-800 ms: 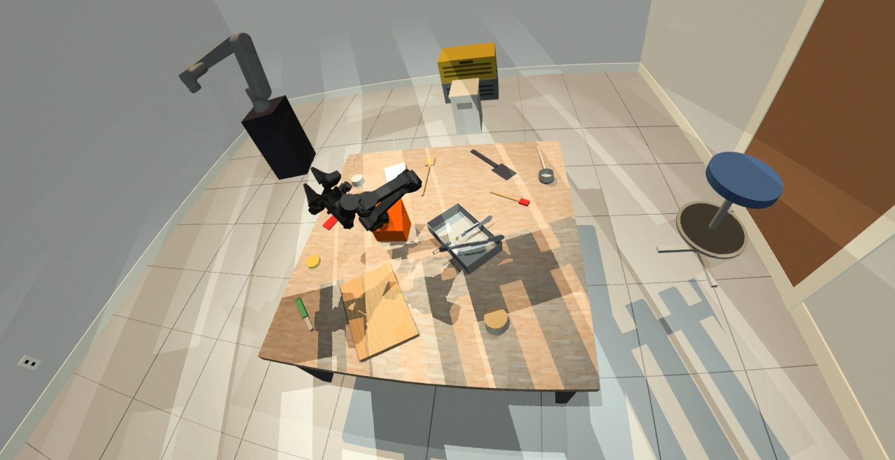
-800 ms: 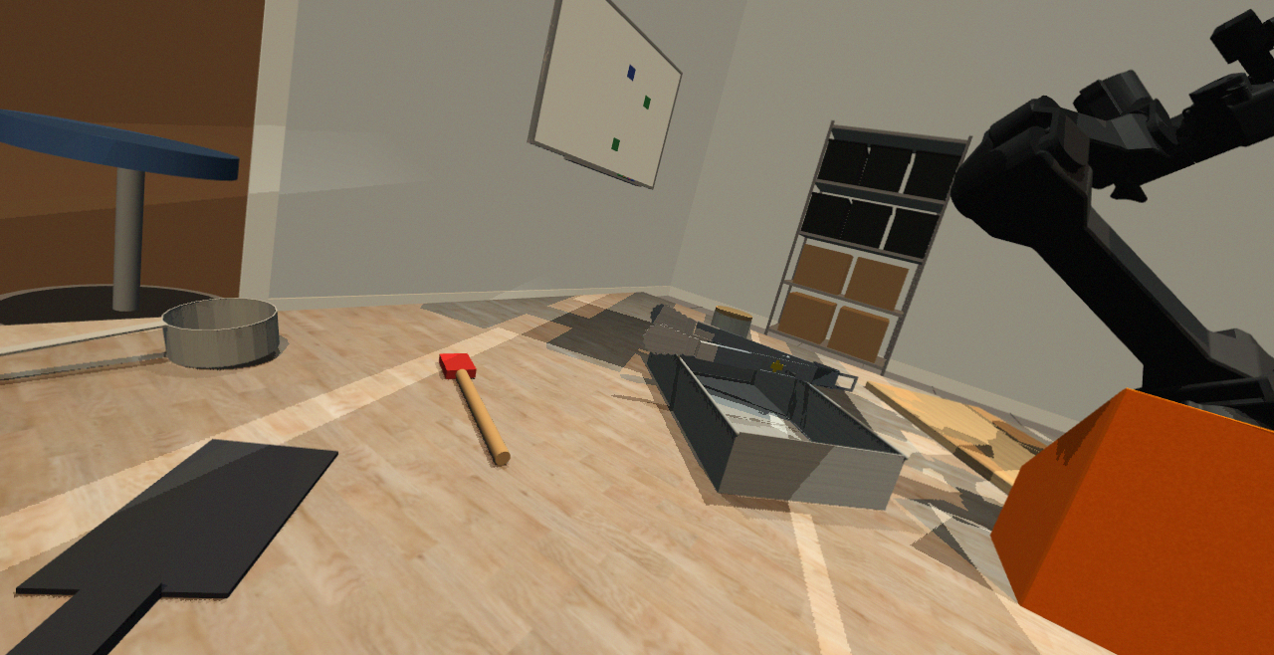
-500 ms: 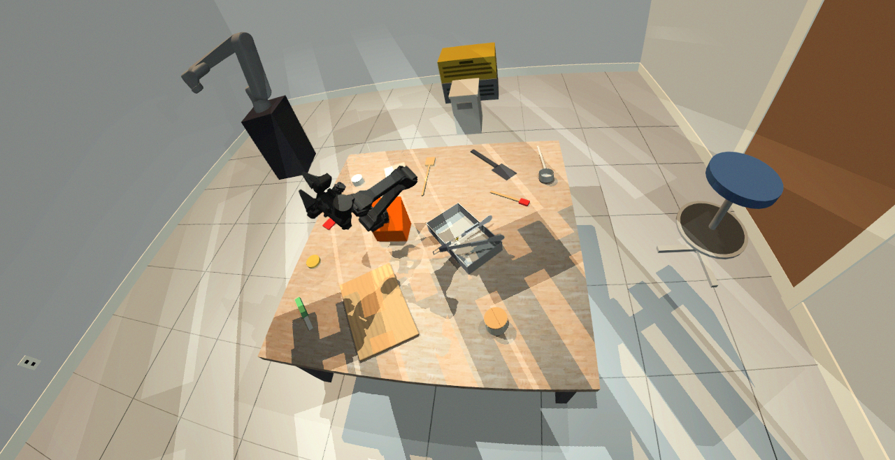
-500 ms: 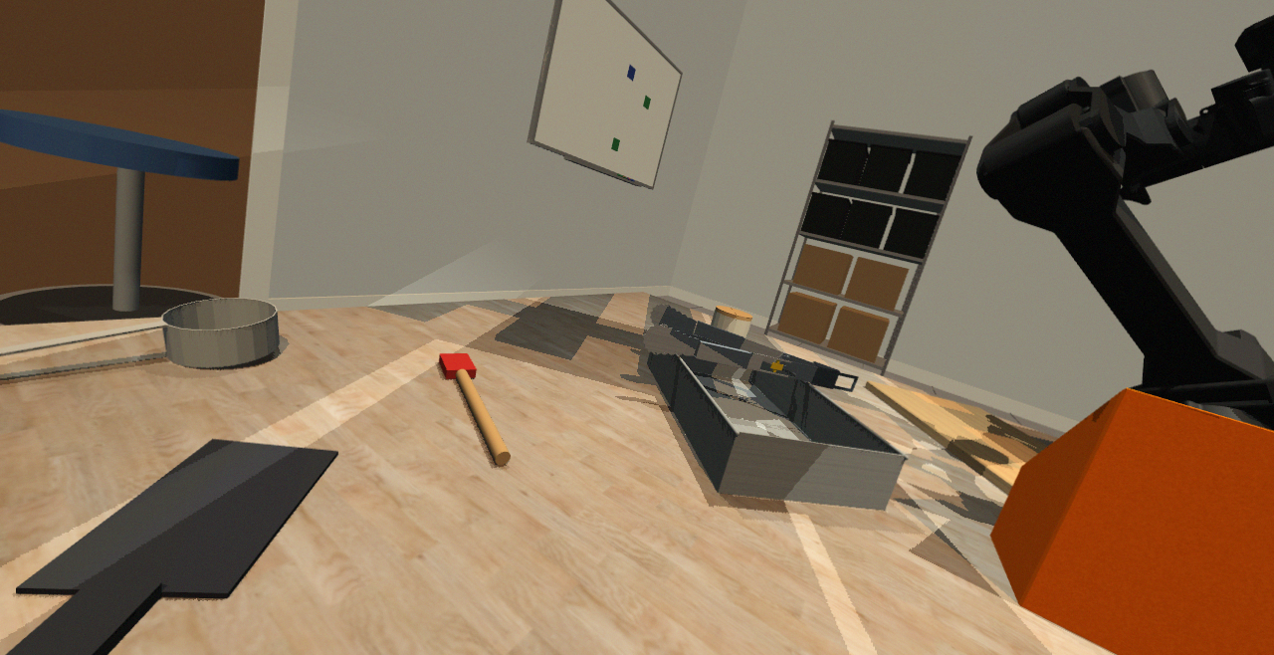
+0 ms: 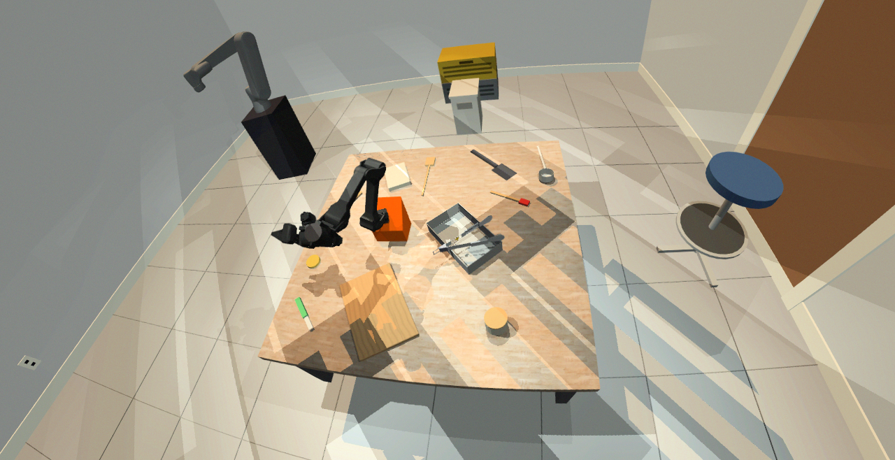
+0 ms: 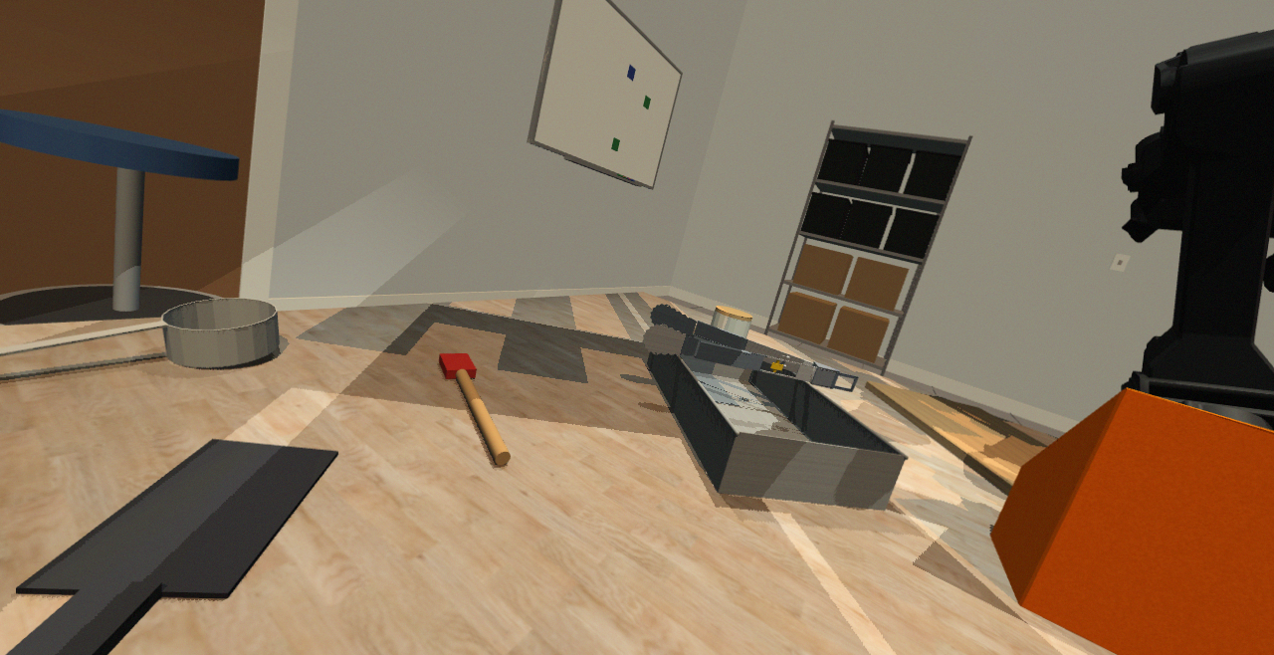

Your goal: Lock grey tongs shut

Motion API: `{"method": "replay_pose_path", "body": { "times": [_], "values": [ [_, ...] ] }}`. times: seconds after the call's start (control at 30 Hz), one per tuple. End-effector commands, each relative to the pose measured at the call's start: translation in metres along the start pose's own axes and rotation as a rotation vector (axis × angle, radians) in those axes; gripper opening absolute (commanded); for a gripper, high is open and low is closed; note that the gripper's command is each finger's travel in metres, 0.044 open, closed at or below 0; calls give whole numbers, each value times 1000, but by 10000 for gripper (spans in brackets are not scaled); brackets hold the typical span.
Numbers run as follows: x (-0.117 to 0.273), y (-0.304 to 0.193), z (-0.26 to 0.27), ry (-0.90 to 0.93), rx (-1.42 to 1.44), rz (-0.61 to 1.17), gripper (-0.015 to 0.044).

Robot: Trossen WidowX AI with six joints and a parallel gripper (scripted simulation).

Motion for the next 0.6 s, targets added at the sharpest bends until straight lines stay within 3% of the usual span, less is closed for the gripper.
{"method": "replay_pose_path", "body": {
  "times": [0.0,0.23,0.57],
  "values": [
    [1,-38,-2,-18,188,182,440],
    [26,-102,-10,33,591,530,440],
    [63,-140,-16,139,768,801,440]
  ]
}}
Point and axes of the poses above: the point midway between the two fingers, 35 mm back from their tips, its own x axis back along the fingers, its own z axis across the jaws, y = z × x, the point moved 9 cm from there along x, back along the fingers, and after that the axes turned 14 degrees about x, right-handed, at the moved point
